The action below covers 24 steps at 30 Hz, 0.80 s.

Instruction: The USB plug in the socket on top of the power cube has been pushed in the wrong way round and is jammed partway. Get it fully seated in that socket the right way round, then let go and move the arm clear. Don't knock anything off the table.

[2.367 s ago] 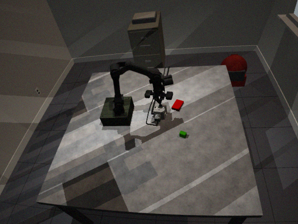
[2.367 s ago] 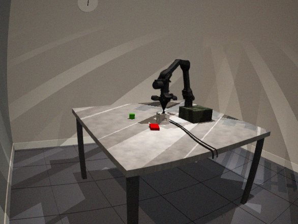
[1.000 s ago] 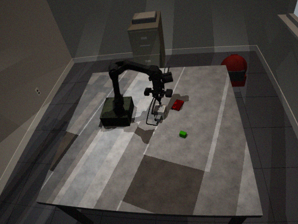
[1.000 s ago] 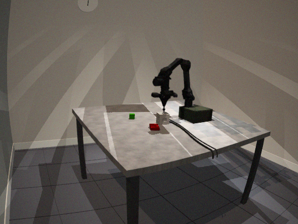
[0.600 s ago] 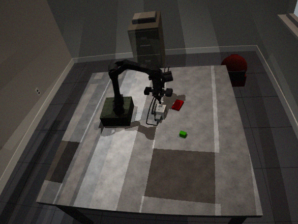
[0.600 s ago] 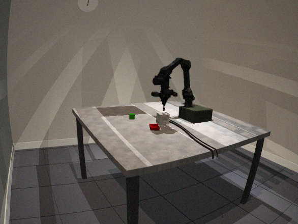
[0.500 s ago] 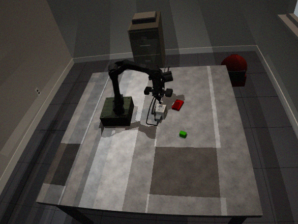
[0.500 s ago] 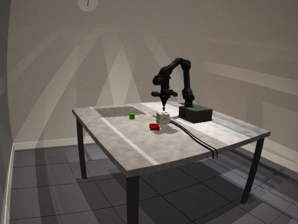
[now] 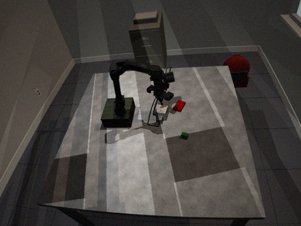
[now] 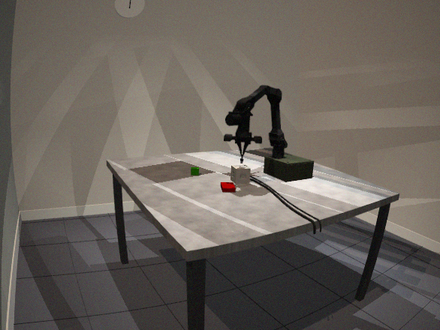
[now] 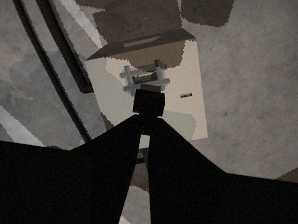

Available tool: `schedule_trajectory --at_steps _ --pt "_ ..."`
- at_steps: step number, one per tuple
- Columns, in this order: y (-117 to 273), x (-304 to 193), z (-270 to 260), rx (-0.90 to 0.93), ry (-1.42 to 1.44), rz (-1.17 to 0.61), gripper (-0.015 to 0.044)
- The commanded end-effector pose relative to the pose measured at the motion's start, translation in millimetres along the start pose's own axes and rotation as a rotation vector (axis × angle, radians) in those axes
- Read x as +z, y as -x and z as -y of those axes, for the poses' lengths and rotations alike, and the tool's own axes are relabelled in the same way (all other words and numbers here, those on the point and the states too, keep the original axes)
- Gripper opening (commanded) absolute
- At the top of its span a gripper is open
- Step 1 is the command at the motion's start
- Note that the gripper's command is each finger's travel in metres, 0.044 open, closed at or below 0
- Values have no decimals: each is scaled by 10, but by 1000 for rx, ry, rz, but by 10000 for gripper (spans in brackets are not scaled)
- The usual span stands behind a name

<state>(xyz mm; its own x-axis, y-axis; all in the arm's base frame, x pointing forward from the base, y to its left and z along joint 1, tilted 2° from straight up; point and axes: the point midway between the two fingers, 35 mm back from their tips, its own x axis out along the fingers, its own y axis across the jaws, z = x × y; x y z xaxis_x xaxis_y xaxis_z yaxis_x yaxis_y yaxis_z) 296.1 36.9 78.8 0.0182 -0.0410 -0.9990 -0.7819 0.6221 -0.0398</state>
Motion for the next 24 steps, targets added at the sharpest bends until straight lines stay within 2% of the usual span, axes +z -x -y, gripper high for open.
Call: schedule_trajectory --at_steps 1,24 --pt "-4 0 0 0 -105 0 0" --pt "-4 0 0 0 -708 0 0"
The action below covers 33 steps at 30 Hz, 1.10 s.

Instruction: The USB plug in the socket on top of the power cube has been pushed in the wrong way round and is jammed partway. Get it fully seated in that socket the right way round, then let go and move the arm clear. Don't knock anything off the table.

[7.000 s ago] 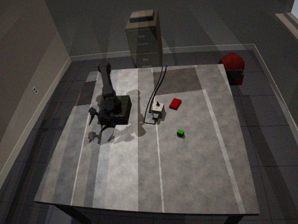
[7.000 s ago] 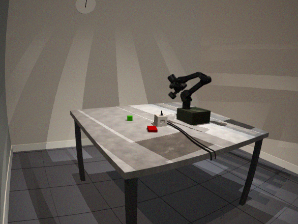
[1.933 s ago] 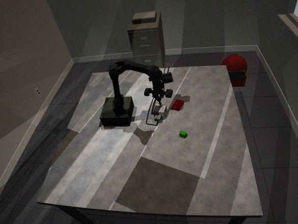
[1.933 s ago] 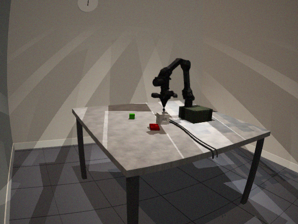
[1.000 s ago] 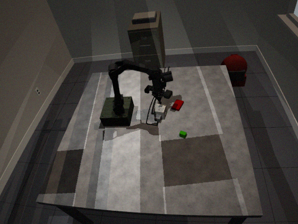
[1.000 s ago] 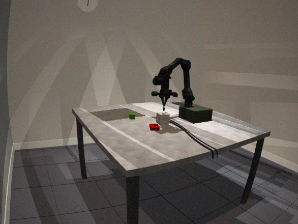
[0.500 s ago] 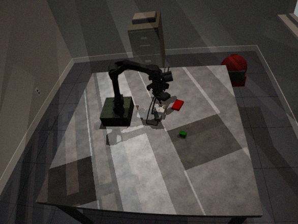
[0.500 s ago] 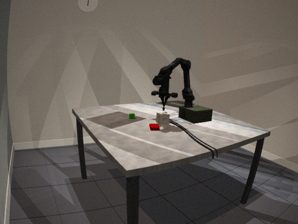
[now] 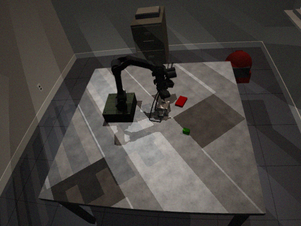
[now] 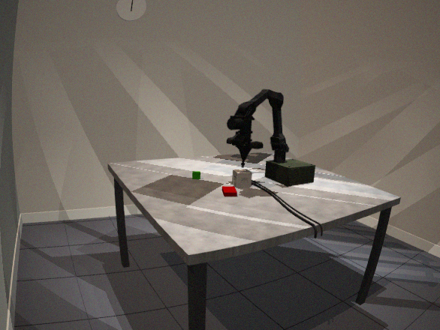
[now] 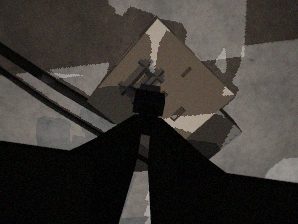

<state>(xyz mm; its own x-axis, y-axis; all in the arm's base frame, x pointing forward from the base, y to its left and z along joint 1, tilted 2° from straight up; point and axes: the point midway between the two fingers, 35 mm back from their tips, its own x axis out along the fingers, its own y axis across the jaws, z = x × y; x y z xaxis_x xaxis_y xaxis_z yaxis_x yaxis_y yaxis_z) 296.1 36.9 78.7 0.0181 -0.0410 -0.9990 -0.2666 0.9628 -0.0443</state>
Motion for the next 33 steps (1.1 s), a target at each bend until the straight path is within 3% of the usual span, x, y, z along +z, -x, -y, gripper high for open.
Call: schedule_trajectory --at_steps 1,33 --pt "-4 0 0 0 -106 0 0" --pt "-4 0 0 0 -944 0 0"
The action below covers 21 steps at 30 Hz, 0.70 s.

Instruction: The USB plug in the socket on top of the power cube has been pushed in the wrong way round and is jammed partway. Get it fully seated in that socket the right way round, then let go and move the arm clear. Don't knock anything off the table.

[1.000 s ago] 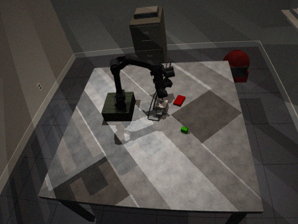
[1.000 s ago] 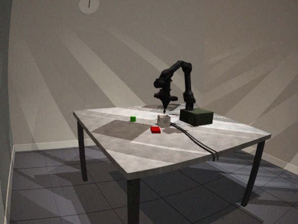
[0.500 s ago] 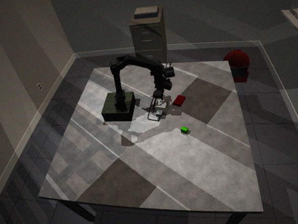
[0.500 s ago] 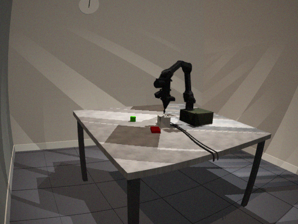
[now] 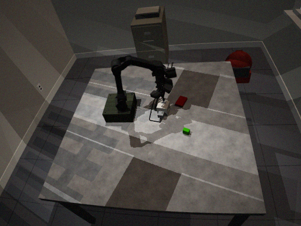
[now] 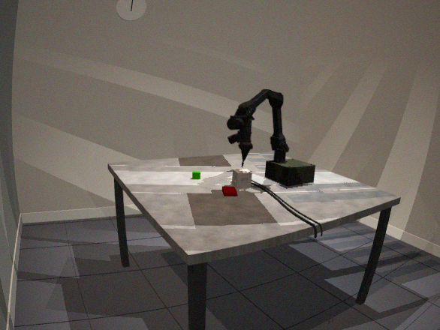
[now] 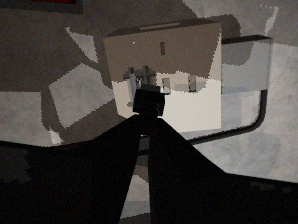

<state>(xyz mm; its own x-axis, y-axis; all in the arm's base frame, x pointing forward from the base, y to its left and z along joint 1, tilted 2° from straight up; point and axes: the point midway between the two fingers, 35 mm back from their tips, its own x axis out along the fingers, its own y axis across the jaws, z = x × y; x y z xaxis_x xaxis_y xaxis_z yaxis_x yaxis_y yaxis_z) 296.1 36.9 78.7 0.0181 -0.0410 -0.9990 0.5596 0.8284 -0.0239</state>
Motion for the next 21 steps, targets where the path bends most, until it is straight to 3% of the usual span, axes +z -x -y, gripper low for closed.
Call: schedule_trajectory --at_steps 1,21 --pt "-3 0 0 0 -106 0 0" --pt "-4 0 0 0 -629 0 0"
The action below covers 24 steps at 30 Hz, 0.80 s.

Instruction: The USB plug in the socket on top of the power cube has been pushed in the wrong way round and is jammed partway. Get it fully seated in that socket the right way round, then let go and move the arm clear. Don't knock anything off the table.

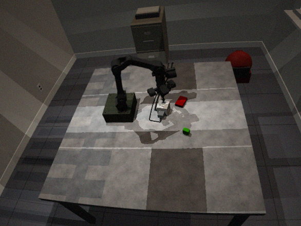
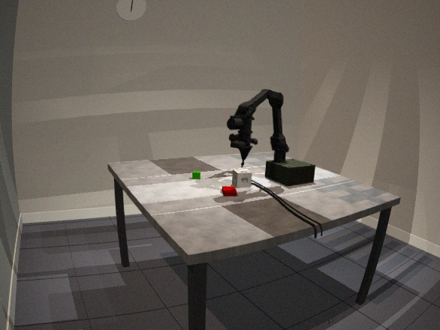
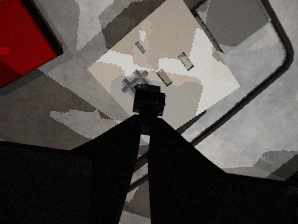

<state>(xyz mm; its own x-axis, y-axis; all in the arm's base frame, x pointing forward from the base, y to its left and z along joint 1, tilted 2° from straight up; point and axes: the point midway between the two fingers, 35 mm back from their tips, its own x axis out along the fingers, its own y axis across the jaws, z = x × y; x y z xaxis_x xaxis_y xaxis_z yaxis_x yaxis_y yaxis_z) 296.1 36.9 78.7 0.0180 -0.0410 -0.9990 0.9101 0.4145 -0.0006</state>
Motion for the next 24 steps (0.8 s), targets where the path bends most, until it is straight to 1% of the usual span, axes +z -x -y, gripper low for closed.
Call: schedule_trajectory --at_steps 1,24 --pt "-4 0 0 0 -106 0 0" --pt "-4 0 0 0 -690 0 0"
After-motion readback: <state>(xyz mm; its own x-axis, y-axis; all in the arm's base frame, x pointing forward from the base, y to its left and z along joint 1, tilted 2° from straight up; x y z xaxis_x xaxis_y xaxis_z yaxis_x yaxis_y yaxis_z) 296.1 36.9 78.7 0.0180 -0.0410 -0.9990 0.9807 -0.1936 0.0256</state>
